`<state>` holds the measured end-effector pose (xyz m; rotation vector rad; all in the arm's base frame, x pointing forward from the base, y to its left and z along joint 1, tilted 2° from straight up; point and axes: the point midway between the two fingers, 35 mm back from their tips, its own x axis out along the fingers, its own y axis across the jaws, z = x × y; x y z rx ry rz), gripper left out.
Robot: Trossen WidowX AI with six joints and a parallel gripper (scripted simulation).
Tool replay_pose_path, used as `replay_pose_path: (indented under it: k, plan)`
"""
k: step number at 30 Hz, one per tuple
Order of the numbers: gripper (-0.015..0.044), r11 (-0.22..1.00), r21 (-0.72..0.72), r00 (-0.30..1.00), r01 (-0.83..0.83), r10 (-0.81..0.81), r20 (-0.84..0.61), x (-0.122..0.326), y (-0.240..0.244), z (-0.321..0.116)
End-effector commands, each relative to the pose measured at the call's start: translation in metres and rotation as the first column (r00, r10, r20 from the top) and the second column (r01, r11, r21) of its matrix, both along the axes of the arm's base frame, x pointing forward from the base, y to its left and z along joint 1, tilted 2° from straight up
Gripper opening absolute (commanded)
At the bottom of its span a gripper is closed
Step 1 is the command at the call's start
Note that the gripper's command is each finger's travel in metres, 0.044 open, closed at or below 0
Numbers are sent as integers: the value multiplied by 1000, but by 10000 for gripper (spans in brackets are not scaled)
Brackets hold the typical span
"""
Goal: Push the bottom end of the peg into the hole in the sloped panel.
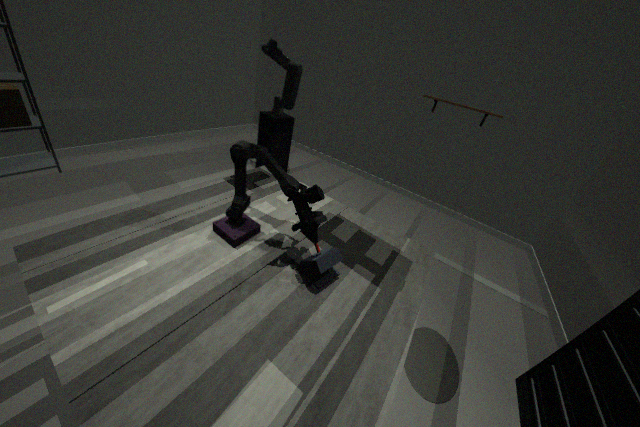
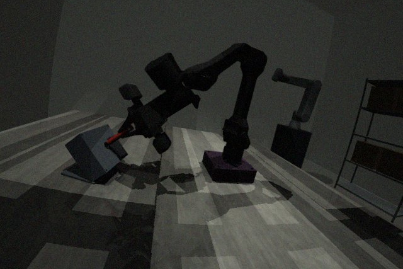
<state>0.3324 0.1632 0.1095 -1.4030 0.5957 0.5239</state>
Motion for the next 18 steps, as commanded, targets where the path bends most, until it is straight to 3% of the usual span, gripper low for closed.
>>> replay_pose_path:
  k: [1, 18]
  plan:
    - [0, 1000, 1, 1000, 0, 0, 1, 0, 0, 1]
    - [0, 1000, 1, 1000, 0, 0, 1, -1, 1, -4]
